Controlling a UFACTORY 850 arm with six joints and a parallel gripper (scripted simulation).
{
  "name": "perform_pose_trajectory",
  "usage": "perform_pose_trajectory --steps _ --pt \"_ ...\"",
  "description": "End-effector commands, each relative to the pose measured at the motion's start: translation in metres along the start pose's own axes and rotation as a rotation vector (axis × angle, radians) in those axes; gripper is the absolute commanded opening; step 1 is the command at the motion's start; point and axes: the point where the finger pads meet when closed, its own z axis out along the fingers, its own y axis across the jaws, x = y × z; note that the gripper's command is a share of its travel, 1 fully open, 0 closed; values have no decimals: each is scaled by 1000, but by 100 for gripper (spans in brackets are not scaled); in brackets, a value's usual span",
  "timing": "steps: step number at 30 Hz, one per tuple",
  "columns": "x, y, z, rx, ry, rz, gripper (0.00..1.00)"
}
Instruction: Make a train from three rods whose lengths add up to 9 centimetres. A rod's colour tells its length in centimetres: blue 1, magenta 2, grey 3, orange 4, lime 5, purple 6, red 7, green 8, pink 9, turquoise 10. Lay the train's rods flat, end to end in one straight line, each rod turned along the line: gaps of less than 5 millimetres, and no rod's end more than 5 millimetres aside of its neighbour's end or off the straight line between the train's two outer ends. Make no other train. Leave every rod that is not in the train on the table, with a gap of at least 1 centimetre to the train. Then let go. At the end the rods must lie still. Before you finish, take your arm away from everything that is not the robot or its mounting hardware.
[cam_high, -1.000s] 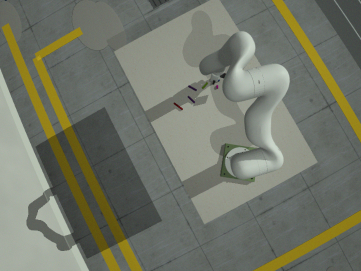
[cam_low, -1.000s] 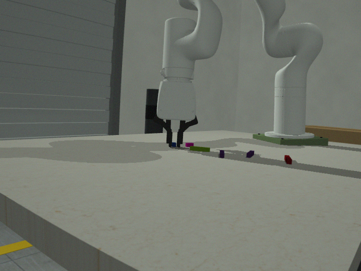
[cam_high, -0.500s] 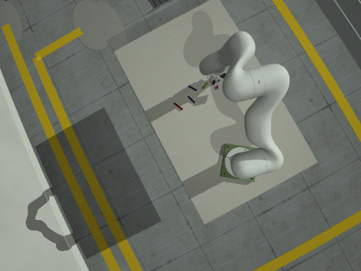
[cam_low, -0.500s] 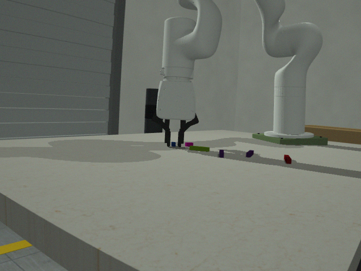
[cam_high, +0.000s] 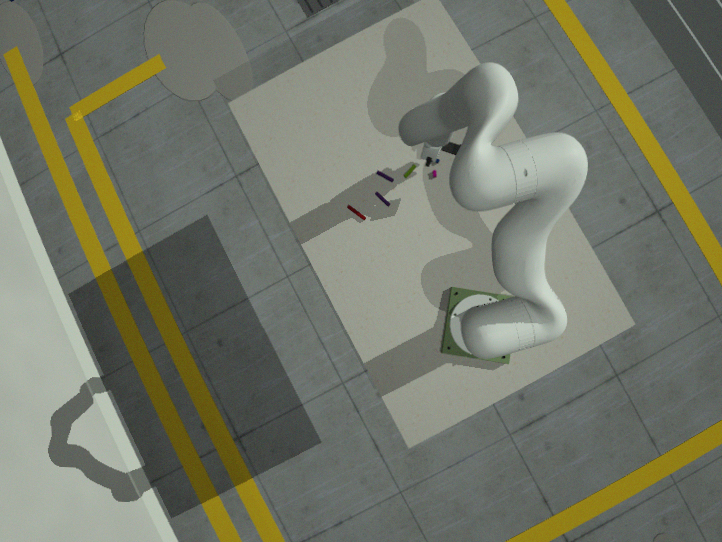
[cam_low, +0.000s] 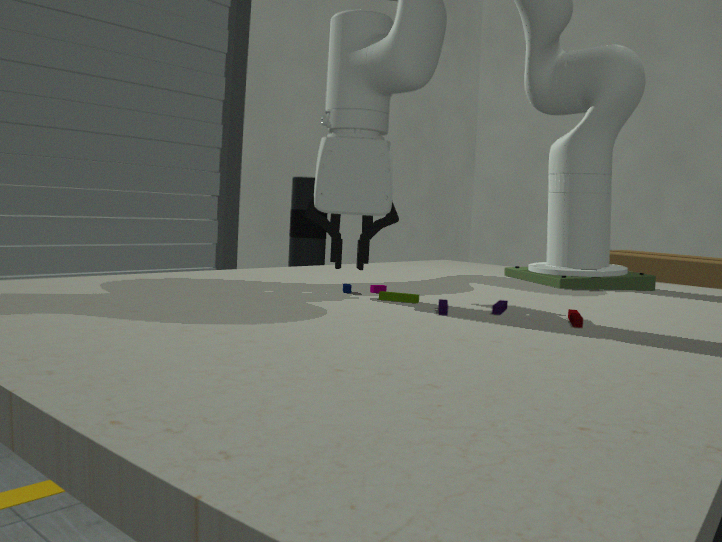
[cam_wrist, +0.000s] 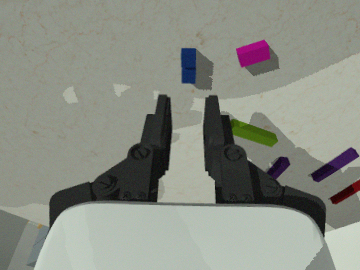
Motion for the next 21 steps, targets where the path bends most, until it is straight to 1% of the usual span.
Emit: perform_pose_trajectory --steps 1,2,4,7,10,16,17,21 --pt "0 -1 -24 1 -1 0 24" --pt "0 -1 -29 1 -1 0 24" --pt "0 -1 -29 1 -1 0 24" --pt "0 -1 -43 1 -1 0 24" --pt "0 -1 -53 1 -1 0 24" --pt "0 -1 -59 1 -1 0 24" --pt "0 -1 -59 1 -1 0 100" --pt "0 -1 -59 1 -1 0 100"
